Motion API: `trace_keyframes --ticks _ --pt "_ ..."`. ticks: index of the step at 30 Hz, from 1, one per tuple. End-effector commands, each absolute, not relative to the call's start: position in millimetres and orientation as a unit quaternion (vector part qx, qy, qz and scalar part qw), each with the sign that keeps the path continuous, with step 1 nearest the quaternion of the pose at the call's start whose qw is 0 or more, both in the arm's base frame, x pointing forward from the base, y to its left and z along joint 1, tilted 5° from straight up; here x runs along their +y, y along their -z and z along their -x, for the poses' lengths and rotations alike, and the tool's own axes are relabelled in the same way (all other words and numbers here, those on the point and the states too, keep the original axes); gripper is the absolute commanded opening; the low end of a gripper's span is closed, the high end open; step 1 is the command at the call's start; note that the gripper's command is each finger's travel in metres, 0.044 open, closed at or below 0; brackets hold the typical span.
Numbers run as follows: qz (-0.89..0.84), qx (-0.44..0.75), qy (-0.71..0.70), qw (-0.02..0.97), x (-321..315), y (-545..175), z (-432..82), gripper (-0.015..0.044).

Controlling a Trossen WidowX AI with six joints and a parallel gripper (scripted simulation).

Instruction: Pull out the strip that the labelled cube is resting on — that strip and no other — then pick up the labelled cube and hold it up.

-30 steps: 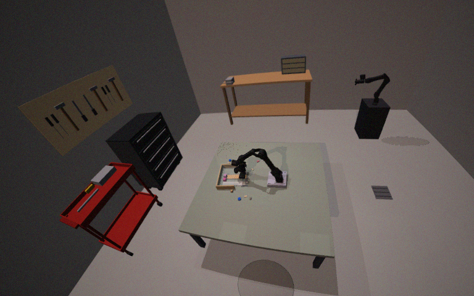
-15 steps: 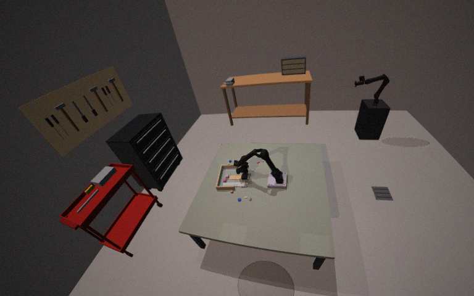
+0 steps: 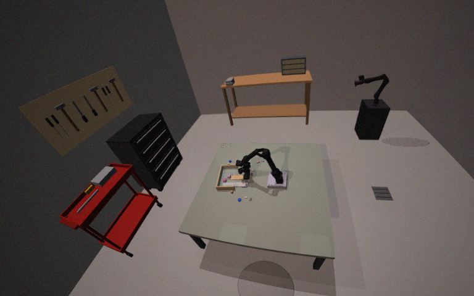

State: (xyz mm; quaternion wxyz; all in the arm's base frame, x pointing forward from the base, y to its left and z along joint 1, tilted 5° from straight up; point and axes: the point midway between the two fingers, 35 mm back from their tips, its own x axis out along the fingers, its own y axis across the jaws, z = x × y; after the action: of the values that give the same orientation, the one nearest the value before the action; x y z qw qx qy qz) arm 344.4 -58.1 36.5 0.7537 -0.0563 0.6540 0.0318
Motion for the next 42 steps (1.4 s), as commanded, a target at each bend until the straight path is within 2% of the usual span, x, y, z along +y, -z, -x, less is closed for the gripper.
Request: trace_keyframes --ticks 1,42 --pt "0.054 0.666 -0.034 0.743 -59 -28 -331 0.0" --pt "0.054 0.668 -0.034 0.742 -68 -21 -274 0.0"
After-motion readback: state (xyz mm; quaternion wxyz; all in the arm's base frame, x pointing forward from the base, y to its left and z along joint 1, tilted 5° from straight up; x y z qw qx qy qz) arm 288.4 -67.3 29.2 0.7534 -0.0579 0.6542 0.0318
